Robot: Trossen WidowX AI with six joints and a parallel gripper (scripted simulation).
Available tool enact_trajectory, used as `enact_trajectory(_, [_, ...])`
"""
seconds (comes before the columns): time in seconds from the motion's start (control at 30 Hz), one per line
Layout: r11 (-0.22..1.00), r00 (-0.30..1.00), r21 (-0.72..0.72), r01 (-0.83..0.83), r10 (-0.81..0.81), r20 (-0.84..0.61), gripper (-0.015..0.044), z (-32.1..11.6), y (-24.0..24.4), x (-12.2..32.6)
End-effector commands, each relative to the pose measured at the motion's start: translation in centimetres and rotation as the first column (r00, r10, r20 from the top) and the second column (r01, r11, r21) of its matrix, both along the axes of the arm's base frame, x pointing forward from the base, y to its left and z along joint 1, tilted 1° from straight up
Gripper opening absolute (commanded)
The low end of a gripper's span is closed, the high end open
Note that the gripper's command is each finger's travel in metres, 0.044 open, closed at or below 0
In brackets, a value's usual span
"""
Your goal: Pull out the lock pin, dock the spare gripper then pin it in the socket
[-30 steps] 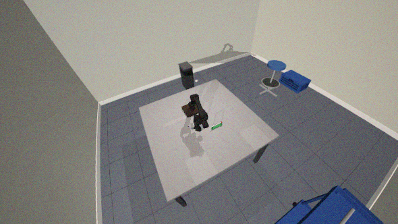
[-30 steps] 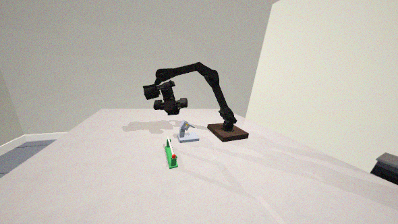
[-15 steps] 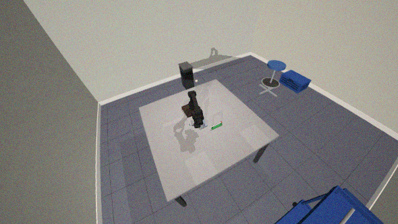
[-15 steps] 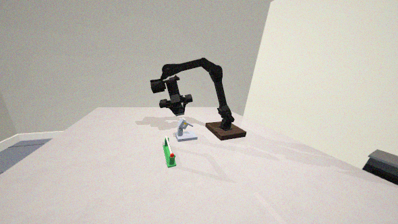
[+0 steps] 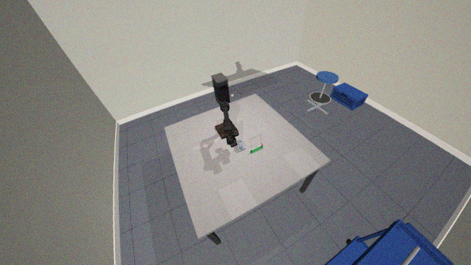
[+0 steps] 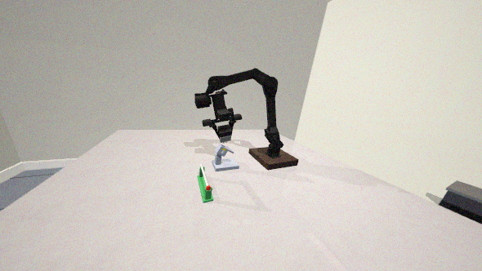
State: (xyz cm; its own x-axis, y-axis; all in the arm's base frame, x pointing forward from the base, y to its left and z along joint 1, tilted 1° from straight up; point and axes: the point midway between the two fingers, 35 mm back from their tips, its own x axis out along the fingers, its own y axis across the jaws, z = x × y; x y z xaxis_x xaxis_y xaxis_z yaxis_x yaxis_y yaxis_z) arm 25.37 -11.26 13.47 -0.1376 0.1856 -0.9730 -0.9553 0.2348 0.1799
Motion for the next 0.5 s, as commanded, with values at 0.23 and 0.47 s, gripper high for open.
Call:
enact_trajectory(0.23, [0.977, 0.977, 0.196, -0.086, 0.045, 0.207, 0.0, 1.3, 2.4, -1.5])
enact_trajectory(0.47, [0.946, 0.932, 0.282, -0.159, 0.049, 0.36, 0.0, 2.3, 3.9, -2.2])
